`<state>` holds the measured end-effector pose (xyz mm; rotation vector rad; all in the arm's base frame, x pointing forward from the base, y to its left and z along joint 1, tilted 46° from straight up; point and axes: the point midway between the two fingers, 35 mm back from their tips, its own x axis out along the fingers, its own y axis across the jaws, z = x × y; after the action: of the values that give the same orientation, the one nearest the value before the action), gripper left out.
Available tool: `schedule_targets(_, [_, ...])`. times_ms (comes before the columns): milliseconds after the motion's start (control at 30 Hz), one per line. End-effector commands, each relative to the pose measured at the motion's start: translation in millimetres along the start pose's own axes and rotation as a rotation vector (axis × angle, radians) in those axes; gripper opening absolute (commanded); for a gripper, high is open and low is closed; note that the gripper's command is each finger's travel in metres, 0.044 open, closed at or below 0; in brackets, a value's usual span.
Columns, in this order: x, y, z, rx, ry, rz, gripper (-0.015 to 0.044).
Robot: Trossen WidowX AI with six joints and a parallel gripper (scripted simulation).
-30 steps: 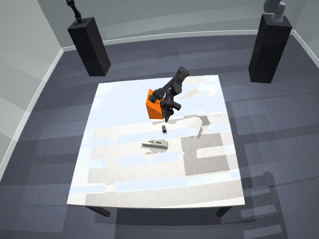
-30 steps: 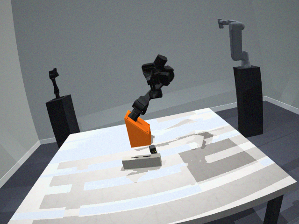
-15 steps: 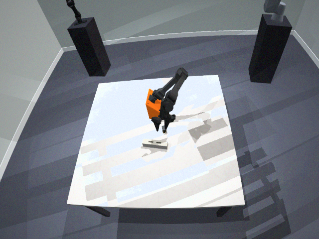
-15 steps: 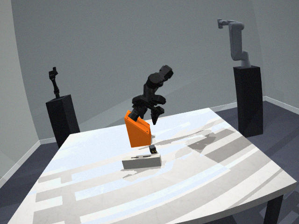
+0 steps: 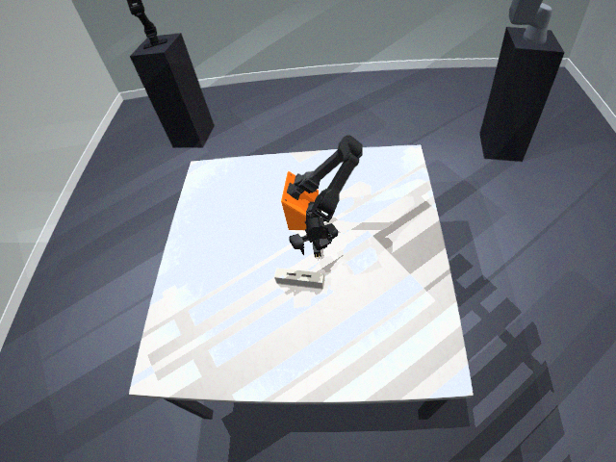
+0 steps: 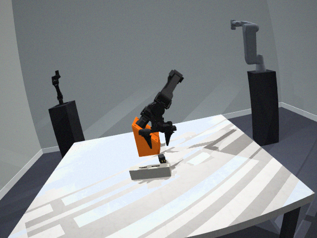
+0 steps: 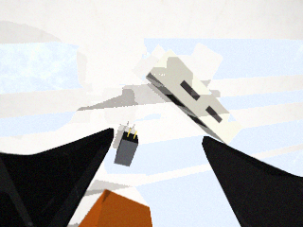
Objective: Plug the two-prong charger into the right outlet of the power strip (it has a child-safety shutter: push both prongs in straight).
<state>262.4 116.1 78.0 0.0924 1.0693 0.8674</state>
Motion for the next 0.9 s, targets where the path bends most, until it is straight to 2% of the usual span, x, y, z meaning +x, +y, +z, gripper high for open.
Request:
schedule_targets(0, [18.7,14.6,-28.5,0.132,0.111,0.087,0.0440])
schedule_targets(200, [33.3,34.1,-65.3,0.292,0.252,0.172,0.0440])
schedule_targets(867, [45.2,38.0,-70.1,0.297,0.256,0.175,0.0440])
